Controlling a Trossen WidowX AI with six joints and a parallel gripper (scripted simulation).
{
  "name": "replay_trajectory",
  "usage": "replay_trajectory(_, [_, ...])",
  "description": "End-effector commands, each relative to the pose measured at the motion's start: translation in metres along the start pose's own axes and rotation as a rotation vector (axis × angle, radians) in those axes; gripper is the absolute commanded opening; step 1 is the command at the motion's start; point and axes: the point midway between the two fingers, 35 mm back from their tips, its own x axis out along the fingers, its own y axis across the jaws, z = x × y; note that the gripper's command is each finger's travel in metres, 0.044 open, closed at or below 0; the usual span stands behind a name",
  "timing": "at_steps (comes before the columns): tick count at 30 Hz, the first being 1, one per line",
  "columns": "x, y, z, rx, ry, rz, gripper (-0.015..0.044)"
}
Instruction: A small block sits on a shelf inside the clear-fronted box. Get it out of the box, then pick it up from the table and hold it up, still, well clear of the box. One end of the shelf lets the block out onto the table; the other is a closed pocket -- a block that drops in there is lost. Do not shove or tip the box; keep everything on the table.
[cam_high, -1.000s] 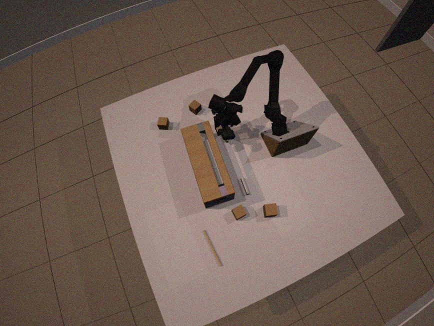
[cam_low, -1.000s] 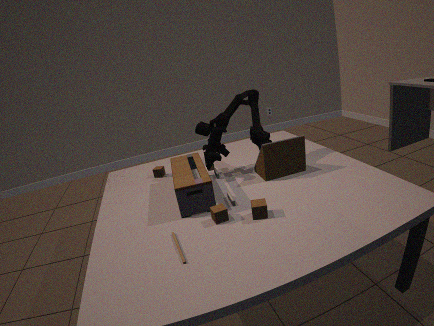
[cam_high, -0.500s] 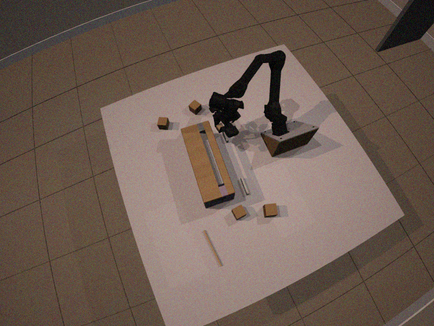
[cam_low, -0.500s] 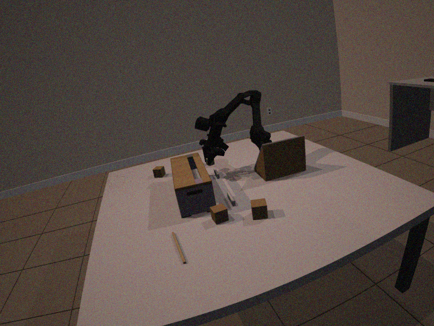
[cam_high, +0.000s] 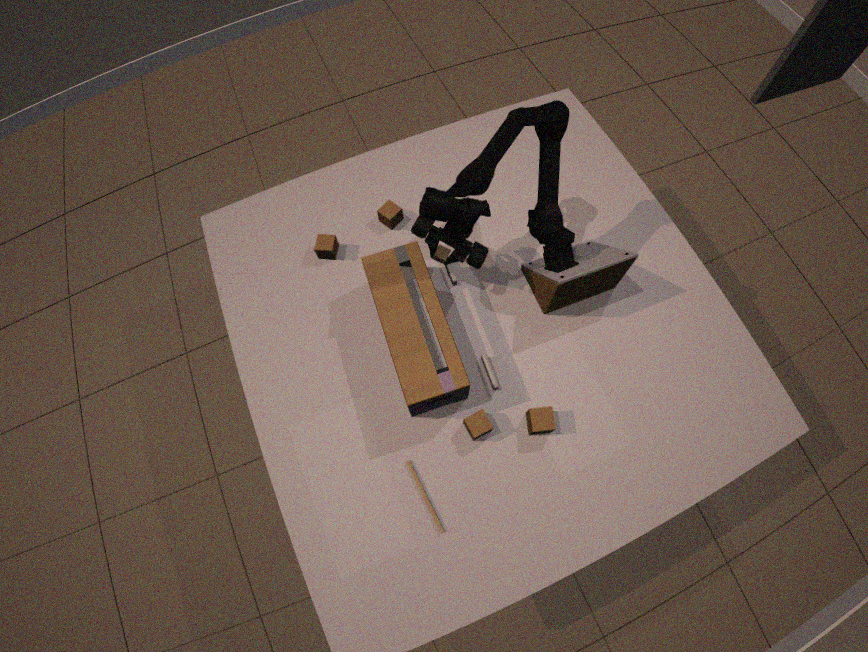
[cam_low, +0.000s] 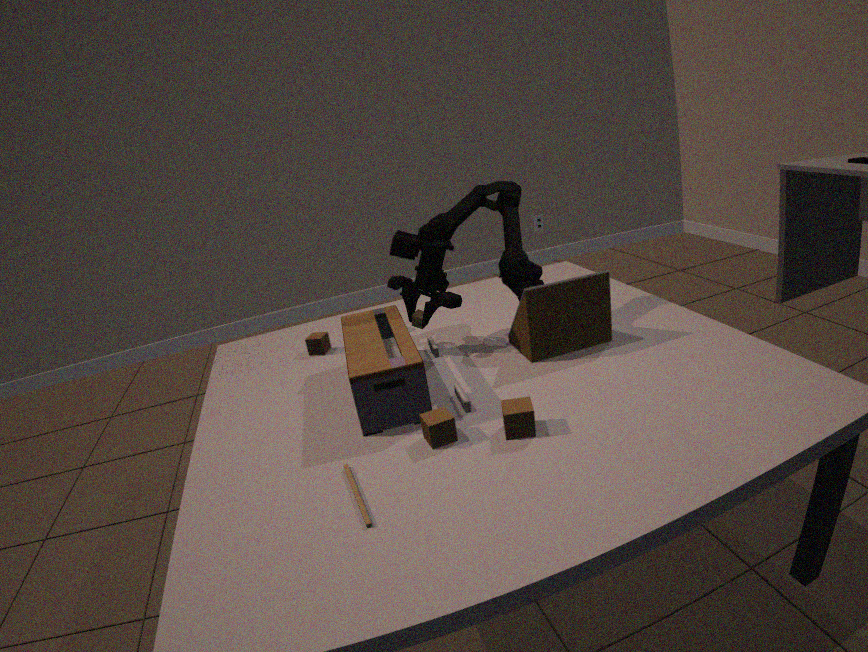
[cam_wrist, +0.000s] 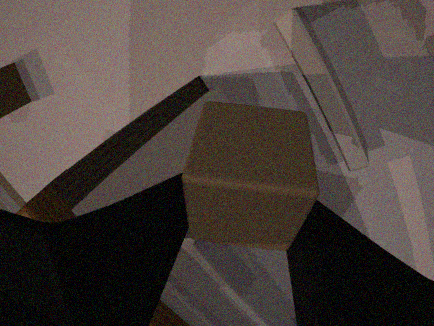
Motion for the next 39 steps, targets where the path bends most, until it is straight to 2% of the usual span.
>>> replay_trajectory(1, [-0.003,0.000,-0.002,-0.176,-0.005,0.000,0.0000])
replay_trajectory(39, [-0.031,-0.012,-0.011,-1.781,-0.042,-0.049,0.0000])
